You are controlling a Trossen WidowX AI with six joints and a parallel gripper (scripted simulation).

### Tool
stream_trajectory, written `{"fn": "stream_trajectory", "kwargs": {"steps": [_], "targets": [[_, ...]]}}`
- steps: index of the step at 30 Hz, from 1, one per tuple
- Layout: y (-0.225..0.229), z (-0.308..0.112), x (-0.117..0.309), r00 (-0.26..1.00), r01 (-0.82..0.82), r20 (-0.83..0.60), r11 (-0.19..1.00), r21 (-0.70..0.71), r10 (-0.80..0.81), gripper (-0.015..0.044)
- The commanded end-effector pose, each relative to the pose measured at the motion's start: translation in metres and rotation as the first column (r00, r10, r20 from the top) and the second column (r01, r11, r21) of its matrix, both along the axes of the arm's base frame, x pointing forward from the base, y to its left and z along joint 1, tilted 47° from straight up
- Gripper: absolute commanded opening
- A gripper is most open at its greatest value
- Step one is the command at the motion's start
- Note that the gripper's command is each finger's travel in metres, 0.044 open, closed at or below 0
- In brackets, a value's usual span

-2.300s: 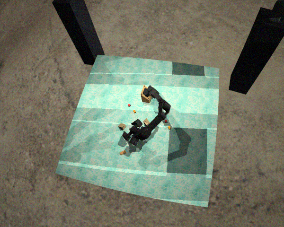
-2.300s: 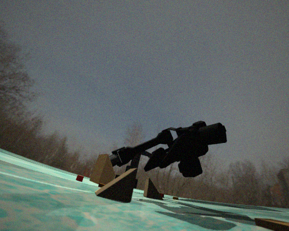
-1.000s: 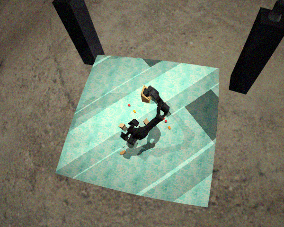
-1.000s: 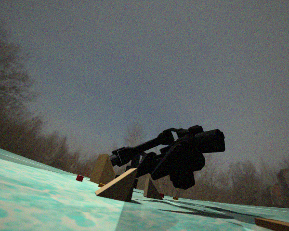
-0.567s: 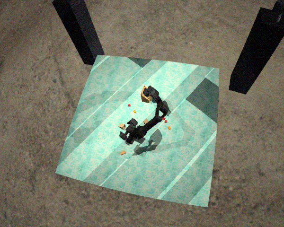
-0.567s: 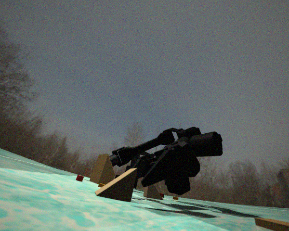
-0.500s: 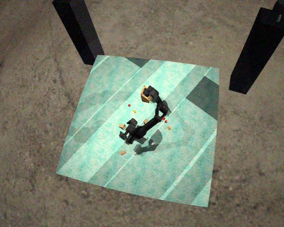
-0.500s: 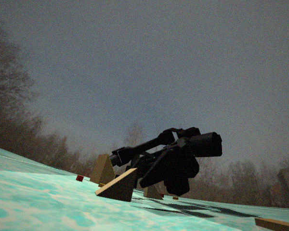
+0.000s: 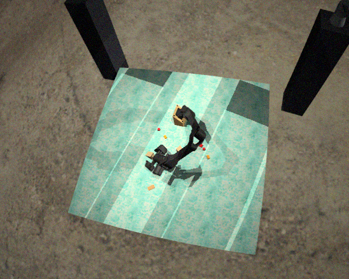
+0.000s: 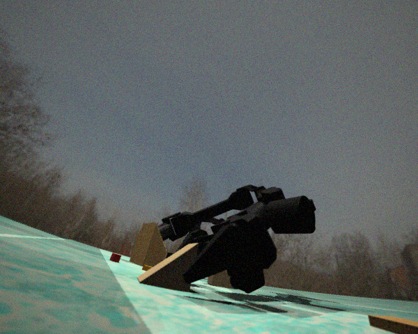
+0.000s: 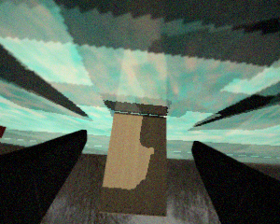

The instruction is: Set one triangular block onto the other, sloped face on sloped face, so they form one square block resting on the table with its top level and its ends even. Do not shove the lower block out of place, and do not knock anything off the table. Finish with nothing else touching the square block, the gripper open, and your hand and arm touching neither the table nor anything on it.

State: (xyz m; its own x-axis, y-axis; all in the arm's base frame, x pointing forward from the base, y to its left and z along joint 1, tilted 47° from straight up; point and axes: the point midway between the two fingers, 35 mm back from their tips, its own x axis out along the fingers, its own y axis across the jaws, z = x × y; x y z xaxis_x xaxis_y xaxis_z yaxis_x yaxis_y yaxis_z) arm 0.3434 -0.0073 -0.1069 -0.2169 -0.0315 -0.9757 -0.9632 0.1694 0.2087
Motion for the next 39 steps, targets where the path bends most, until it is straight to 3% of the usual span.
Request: {"fn": "stream_trajectory", "kwargs": {"steps": [1, 11, 18, 23, 27, 39], "targets": [[-0.001, -0.005, -0.004, 1.000, -0.006, -0.008, 1.000, -0.003, 0.006, 0.0440], [-0.001, -0.005, -0.004, 1.000, -0.006, -0.008, 1.000, -0.003, 0.006, 0.0177], [-0.001, -0.005, -0.004, 1.000, -0.006, -0.008, 1.000, -0.003, 0.006, 0.0131], [-0.002, -0.003, -0.004, 1.000, -0.002, -0.008, 1.000, -0.001, 0.002, 0.0000], [-0.003, -0.003, -0.004, 1.000, 0.004, -0.006, 1.000, 0.012, -0.004, 0.0000], [-0.025, -0.001, -0.007, 0.996, 0.064, 0.036, 0.949, 0.308, -0.078, 0.0000]]}}
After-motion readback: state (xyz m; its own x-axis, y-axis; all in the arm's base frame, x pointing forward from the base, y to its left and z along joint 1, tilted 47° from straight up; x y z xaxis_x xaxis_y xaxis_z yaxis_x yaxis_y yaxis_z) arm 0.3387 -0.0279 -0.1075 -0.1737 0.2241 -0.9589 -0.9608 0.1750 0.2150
